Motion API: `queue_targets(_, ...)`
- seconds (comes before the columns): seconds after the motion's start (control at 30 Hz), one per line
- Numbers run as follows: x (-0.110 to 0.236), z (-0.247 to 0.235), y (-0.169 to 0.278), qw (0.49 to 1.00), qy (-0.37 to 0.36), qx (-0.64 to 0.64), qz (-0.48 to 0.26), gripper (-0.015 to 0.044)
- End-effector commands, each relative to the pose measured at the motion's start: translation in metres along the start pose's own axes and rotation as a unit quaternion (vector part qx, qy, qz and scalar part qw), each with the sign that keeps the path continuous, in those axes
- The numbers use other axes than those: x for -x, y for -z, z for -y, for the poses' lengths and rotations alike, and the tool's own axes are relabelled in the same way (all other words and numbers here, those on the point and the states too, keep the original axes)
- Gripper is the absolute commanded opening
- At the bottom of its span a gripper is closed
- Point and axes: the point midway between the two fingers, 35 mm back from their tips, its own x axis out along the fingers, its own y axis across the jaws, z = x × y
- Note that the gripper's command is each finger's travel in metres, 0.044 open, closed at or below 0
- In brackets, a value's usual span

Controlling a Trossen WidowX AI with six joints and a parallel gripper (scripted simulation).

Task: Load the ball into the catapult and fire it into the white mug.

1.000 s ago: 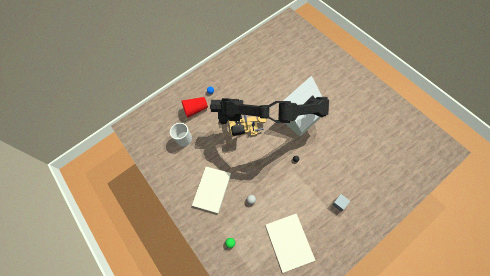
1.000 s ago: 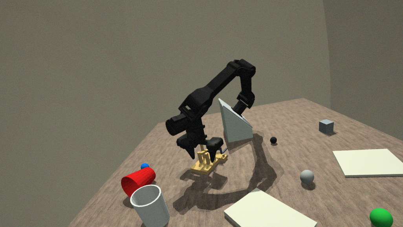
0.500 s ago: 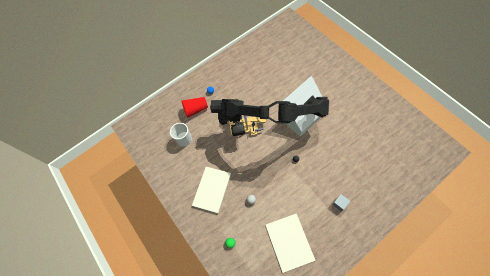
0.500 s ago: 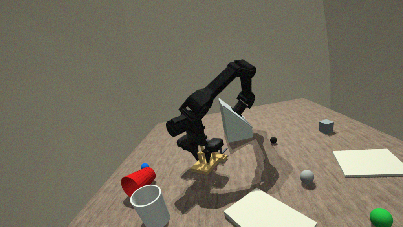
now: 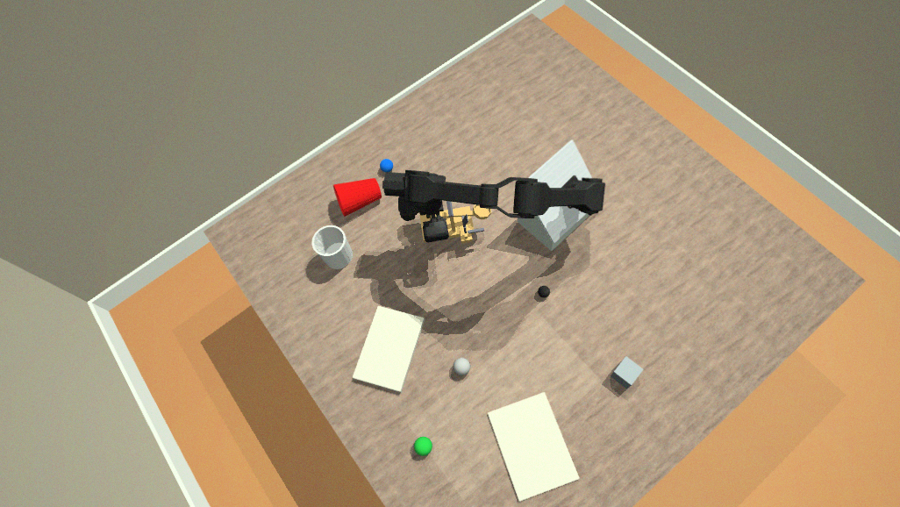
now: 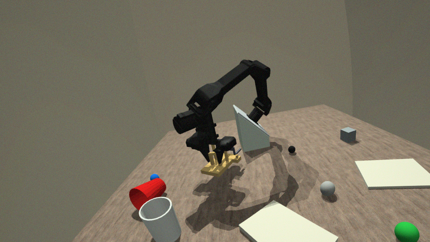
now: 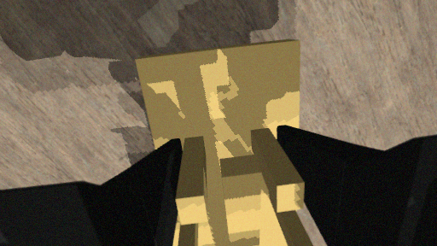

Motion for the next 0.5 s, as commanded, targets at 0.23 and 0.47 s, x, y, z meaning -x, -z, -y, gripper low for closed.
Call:
queue_targets(0.23,-0.003,-0.002,-0.004,1.000,0.001,0.004,0.007,0.0000)
queue_targets(0.47,-0.015,-0.002,-0.005,1.000,0.001,0.004,0.007,0.0000)
